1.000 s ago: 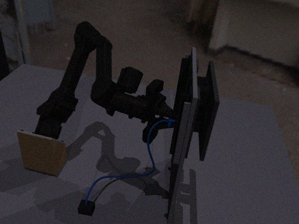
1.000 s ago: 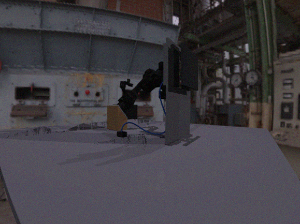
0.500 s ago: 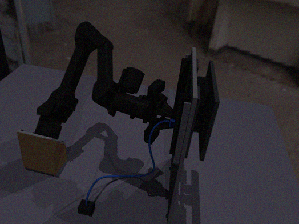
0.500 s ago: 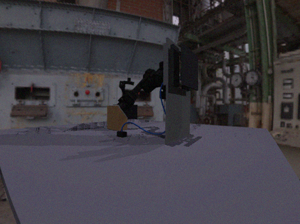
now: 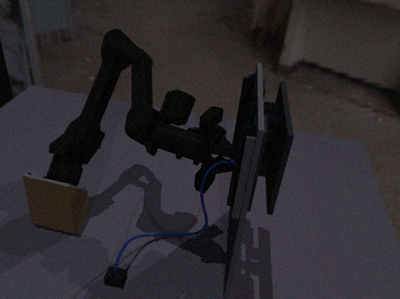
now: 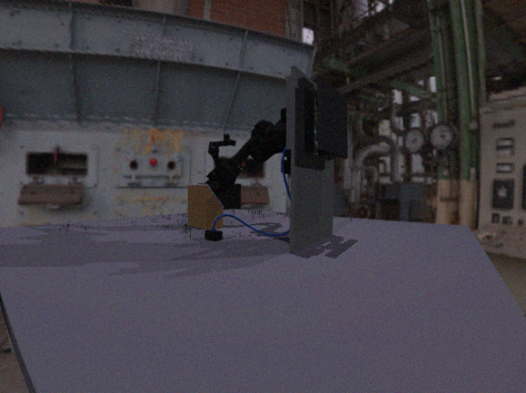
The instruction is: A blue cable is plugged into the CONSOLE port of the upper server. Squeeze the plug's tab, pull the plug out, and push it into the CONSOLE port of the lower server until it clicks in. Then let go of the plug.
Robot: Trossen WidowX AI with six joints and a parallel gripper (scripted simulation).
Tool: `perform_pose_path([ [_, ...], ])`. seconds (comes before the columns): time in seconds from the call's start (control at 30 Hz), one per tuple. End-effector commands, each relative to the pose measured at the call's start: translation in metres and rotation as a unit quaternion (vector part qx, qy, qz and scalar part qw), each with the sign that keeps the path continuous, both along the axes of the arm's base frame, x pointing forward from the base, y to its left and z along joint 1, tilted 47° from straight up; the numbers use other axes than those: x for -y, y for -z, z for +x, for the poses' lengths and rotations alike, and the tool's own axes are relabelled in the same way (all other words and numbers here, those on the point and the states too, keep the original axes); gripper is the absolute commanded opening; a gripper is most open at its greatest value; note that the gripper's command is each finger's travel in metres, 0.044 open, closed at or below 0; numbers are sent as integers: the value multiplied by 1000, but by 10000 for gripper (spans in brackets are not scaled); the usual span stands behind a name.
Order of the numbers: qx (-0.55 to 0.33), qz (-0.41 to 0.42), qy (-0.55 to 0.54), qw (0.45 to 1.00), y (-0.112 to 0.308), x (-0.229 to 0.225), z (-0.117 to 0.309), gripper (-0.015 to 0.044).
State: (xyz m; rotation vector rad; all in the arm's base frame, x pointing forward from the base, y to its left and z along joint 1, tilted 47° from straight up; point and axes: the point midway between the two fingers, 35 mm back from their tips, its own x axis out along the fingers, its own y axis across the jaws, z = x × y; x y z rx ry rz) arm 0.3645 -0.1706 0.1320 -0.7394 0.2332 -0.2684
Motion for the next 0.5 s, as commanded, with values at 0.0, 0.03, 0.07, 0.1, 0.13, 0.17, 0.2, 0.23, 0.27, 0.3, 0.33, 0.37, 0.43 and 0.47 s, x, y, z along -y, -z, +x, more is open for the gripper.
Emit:
perform_pose_path([
  [0.0, 1, 2, 3, 1000, -1, 1, 2, 0],
  [0.03, 1, 2, 3, 1000, -1, 1, 2, 0],
  [0.07, 1, 2, 3, 1000, -1, 1, 2, 0],
  [0.1, 1, 2, 3, 1000, -1, 1, 2, 0],
  [0.13, 1, 2, 3, 1000, -1, 1, 3, 0],
  [0.17, 1, 2, 4, 1000, -1, 1, 3, 0],
  [0.2, 1, 2, 4, 1000, -1, 1, 3, 0],
  [0.23, 1, 2, 4, 1000, -1, 1, 4, 0],
  [0.27, 1, 2, 4, 1000, -1, 1, 4, 0],
  [0.3, 1, 2, 4, 1000, -1, 1, 4, 0],
  [0.33, 1, 2, 4, 1000, -1, 1, 4, 0],
  [0.37, 1, 2, 4, 1000, -1, 1, 5, 0],
  [0.43, 2, 2, 4, 1000, -1, 1, 5, 0],
  [0.47, 2, 2, 4, 1000, -1, 1, 6, 0],
])
